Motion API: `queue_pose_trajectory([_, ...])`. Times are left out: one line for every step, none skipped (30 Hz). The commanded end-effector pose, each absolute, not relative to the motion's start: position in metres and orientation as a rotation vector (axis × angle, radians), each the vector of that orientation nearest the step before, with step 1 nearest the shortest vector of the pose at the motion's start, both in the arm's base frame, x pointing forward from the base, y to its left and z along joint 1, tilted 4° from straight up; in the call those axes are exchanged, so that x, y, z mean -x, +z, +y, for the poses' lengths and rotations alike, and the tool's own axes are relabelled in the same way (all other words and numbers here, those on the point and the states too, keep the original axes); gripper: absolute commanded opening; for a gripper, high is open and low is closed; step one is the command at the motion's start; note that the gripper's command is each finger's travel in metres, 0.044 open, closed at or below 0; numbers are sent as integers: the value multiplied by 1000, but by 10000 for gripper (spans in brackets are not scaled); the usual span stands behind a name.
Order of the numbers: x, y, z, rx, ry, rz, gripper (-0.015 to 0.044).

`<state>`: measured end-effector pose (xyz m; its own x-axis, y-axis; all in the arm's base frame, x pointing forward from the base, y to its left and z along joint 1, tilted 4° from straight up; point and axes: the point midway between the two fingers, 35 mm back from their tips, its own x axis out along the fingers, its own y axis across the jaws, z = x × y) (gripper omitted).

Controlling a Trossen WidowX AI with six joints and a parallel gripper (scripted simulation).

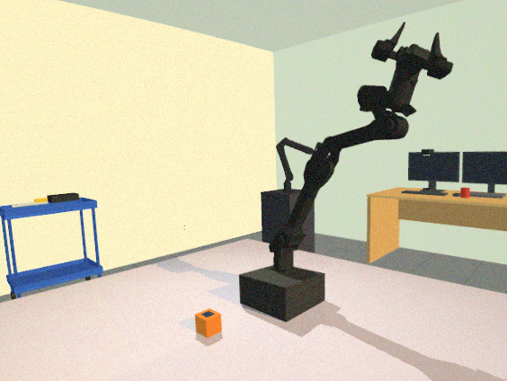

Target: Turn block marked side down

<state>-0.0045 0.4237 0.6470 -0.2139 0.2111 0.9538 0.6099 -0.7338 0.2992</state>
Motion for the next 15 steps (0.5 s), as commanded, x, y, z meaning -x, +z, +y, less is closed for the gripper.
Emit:
queue_pose_trajectory([3,646,425,1772,-2033,-970,426])
queue_pose_trajectory([-2,645,429,1802,-2047,-972,440])
queue_pose_trajectory([-11,641,436,1852,-2069,-973,440])
queue_pose_trajectory([-21,637,444,1912,-2097,-976,440])
queue_pose_trajectory([-32,633,452,1972,-2124,-978,440])
queue_pose_trajectory([-44,628,459,2032,-2151,-980,440])
queue_pose_trajectory([-55,623,466,2093,-2178,-982,440])
queue_pose_trajectory([-67,617,472,2153,-2204,-985,440])
queue_pose_trajectory([-79,612,478,2214,-2230,-988,440])
queue_pose_trajectory([-91,605,483,2274,-2256,-991,440])
queue_pose_trajectory([-104,599,489,2335,-2279,-998,440])
queue_pose_trajectory([-117,591,494,2396,-2302,-1007,440])
queue_pose_trajectory([-130,584,498,2457,-2324,-1016,440])
queue_pose_trajectory([-143,576,502,2518,-2346,-1026,440])
queue_pose_trajectory([-156,568,505,2579,-2366,-1037,440])
